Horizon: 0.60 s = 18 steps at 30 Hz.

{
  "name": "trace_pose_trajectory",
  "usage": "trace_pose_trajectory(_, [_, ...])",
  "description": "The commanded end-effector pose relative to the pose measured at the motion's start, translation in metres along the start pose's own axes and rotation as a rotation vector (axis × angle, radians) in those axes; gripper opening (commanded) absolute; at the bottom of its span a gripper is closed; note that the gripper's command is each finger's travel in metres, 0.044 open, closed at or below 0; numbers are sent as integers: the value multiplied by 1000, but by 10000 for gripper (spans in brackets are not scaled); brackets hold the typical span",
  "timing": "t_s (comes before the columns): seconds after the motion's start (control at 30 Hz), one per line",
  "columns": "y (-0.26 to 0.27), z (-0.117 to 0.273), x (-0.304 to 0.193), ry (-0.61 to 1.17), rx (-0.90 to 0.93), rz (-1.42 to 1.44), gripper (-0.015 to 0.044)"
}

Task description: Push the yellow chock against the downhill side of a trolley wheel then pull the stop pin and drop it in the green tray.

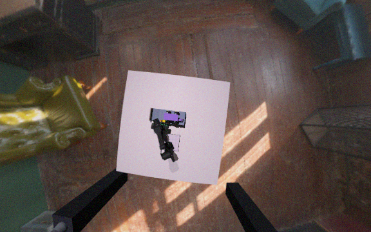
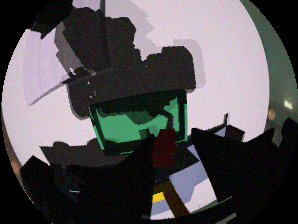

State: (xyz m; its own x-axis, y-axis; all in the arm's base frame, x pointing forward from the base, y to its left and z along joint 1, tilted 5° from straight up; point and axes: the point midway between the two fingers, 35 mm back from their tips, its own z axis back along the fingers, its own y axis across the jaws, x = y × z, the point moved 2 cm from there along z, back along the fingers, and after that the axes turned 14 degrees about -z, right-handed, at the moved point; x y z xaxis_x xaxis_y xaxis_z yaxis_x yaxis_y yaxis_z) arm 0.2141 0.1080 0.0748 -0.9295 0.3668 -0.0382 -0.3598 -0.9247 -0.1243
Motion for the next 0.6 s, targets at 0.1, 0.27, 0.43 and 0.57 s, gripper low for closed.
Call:
trace_pose_trajectory(0.1, [5,-1,-1,1,-5,3,190])
trace_pose_trajectory(0.27, [9,-3,-2,1,-4,3,190])
trace_pose_trajectory(0.43, [13,-4,-3,1,-4,3,190])
trace_pose_trajectory(0.57, [17,-5,-4,1,-4,3,190])
